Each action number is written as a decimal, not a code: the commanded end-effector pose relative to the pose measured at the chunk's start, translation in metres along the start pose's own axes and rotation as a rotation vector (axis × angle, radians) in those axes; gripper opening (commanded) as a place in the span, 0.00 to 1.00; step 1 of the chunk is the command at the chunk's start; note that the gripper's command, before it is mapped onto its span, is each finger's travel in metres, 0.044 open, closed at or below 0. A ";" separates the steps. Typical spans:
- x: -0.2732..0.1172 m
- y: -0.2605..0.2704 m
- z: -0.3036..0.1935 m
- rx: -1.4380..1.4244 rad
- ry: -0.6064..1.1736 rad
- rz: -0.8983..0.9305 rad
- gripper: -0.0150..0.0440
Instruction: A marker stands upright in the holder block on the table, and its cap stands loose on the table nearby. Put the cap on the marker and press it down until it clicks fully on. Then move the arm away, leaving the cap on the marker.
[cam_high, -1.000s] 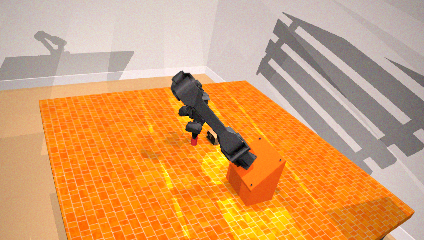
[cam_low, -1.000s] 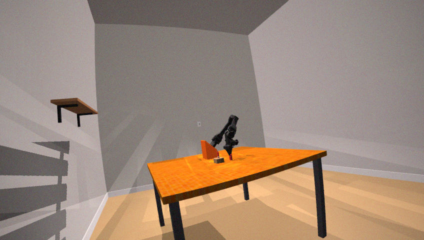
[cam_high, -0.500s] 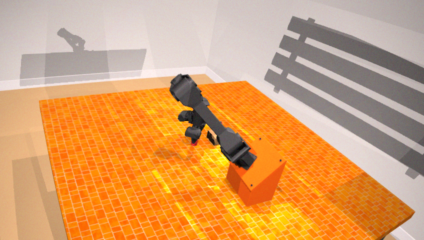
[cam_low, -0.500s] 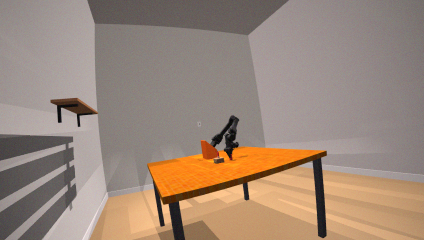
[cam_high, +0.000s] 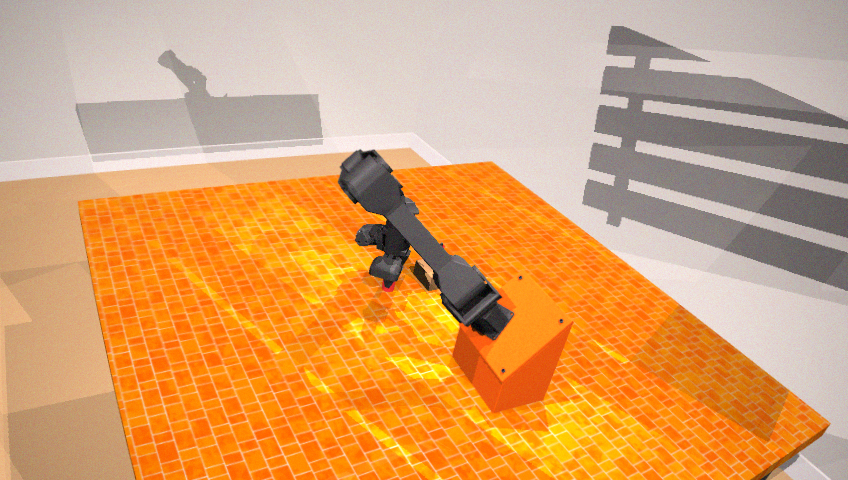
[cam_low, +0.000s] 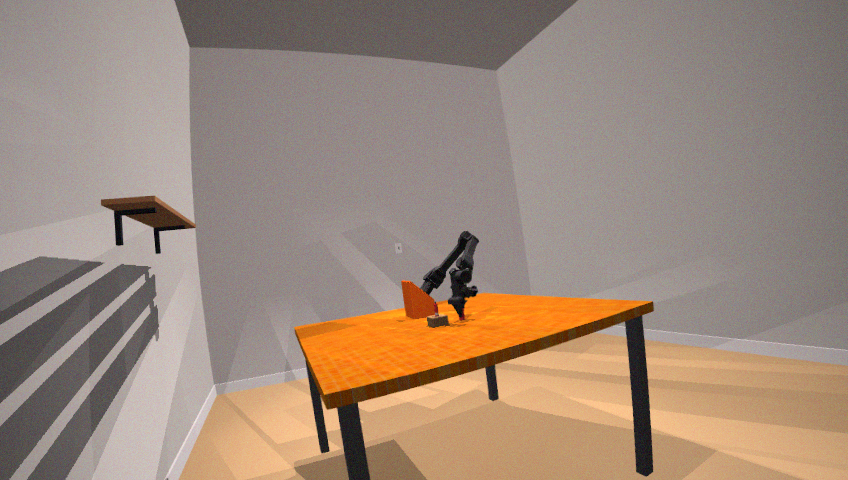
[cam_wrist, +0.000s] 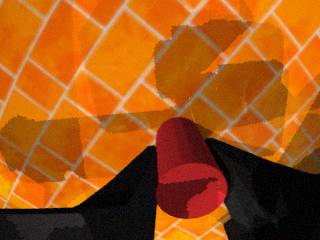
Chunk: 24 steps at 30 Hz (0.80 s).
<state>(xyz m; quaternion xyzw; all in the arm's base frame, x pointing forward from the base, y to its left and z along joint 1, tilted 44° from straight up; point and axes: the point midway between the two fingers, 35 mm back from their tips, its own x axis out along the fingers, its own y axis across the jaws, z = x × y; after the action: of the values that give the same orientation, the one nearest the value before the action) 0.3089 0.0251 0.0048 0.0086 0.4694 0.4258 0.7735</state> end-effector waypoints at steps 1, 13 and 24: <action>0.000 0.000 0.001 0.002 -0.004 0.001 0.40; -0.025 -0.002 0.000 0.002 -0.001 -0.001 0.25; -0.056 -0.001 0.000 0.002 -0.001 -0.001 0.25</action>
<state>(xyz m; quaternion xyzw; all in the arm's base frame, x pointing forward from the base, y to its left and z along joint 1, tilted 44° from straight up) 0.2991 -0.0073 0.0382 0.0133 0.4704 0.4263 0.7725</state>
